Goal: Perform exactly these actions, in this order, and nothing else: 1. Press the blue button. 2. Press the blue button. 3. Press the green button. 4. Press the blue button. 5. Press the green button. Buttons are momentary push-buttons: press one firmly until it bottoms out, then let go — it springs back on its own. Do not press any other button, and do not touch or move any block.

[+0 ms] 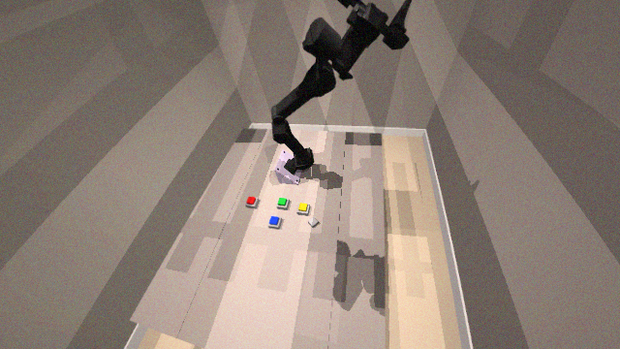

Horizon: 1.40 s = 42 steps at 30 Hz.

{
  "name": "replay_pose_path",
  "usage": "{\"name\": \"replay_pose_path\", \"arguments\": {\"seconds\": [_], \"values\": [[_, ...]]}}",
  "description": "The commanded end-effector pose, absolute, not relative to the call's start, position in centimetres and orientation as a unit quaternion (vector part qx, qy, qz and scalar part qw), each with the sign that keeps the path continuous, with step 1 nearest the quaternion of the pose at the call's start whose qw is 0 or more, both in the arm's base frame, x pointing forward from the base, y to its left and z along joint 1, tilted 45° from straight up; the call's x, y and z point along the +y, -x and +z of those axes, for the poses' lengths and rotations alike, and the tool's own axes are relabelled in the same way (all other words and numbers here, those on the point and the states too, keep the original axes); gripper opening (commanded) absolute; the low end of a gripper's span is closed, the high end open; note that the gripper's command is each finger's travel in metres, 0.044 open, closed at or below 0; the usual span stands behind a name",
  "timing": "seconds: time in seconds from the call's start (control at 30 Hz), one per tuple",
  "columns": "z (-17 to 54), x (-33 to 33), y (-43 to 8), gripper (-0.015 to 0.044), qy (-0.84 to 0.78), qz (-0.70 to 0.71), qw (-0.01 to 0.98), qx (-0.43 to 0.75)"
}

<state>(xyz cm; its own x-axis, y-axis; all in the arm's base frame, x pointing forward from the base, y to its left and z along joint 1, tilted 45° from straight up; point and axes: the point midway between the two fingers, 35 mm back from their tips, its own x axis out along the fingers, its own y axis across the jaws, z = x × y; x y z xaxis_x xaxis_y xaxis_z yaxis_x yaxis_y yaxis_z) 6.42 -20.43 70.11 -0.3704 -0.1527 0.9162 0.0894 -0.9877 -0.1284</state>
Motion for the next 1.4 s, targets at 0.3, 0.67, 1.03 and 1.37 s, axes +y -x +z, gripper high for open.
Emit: {"name": "replay_pose_path", "arguments": {"seconds": [0.3,0.67,1.03,1.37], "values": [[70.6,-3.6,5.7,0.0400,0.433,-0.872,-0.224,0.044],[66.3,12.5,6.2,0.0400,0.302,-0.840,-0.449,0.022],[58.3,25.1,-1.4,0.0400,0.167,-0.759,-0.628,-0.043],[48.9,30.5,-12.3,0.0400,0.061,-0.659,-0.737,-0.138]]}}
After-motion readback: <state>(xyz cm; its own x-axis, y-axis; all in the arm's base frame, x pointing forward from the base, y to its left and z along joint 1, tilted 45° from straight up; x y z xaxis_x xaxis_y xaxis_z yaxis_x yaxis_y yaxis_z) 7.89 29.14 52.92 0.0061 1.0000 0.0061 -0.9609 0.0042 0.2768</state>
